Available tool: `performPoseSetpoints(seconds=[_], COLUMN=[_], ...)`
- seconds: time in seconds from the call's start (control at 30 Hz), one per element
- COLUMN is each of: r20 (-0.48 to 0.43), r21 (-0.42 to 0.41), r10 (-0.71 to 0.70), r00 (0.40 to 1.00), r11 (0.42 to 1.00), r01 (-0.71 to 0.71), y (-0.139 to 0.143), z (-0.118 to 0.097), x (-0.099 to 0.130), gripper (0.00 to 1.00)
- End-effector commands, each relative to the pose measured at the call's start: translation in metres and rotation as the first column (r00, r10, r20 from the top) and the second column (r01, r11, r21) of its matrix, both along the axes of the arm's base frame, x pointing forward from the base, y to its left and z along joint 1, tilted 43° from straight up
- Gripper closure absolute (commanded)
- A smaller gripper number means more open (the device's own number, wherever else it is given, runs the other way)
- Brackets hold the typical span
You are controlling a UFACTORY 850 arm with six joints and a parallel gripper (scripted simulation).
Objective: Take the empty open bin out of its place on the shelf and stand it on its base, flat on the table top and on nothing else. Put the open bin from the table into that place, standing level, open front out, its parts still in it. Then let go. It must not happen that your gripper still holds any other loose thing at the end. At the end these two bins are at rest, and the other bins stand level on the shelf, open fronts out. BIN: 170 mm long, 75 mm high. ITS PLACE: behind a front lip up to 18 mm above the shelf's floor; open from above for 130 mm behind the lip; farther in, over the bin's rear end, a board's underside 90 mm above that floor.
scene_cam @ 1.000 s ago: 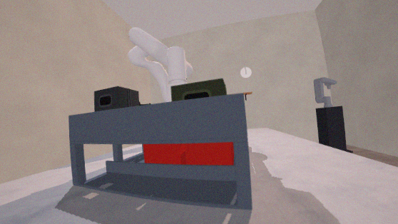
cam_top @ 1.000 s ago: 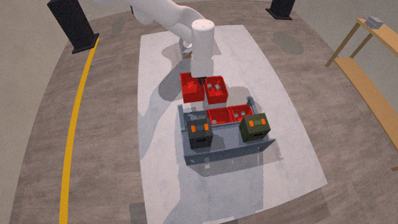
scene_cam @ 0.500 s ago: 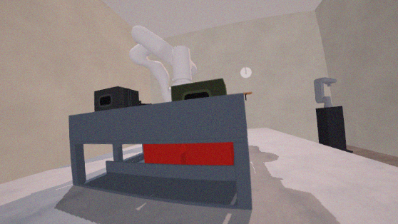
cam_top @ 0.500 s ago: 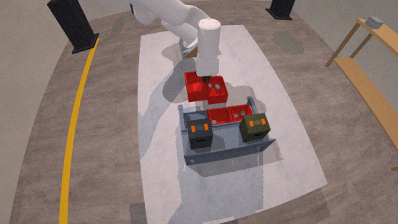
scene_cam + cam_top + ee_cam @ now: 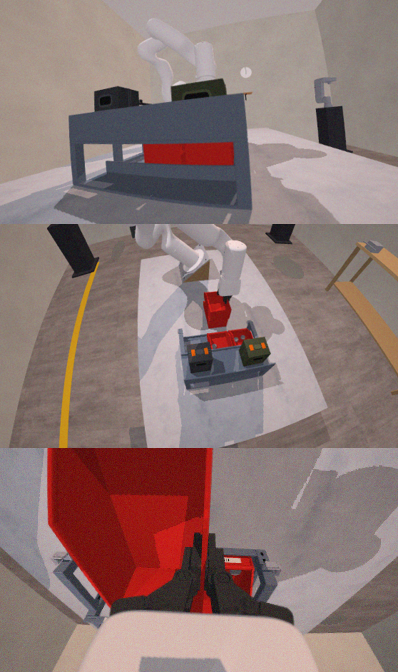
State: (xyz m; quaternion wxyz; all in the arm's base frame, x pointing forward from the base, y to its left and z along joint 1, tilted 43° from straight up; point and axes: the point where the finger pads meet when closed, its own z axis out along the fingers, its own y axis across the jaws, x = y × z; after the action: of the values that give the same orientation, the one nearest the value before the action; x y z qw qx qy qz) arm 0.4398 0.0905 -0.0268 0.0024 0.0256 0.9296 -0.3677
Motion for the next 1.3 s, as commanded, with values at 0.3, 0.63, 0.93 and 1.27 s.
performPoseSetpoints(seconds=[0.3, 0.63, 0.93, 1.27], r20=[0.001, 0.001, 0.001, 0.001], r21=[-0.002, -0.002, -0.002, -0.002], r10=[-0.003, -0.003, -0.003, -0.003], r00=[1.0, 1.0, 1.0, 1.0], r11=[1.0, 1.0, 1.0, 1.0], r01=[0.003, 0.003, 0.003, 0.003], y=[0.075, 0.097, 0.101, 0.101], z=[-0.069, -0.09, -0.093, -0.093], x=[-0.002, -0.004, -0.004, -0.004], gripper=[1.0, 1.0, 1.0, 1.0])
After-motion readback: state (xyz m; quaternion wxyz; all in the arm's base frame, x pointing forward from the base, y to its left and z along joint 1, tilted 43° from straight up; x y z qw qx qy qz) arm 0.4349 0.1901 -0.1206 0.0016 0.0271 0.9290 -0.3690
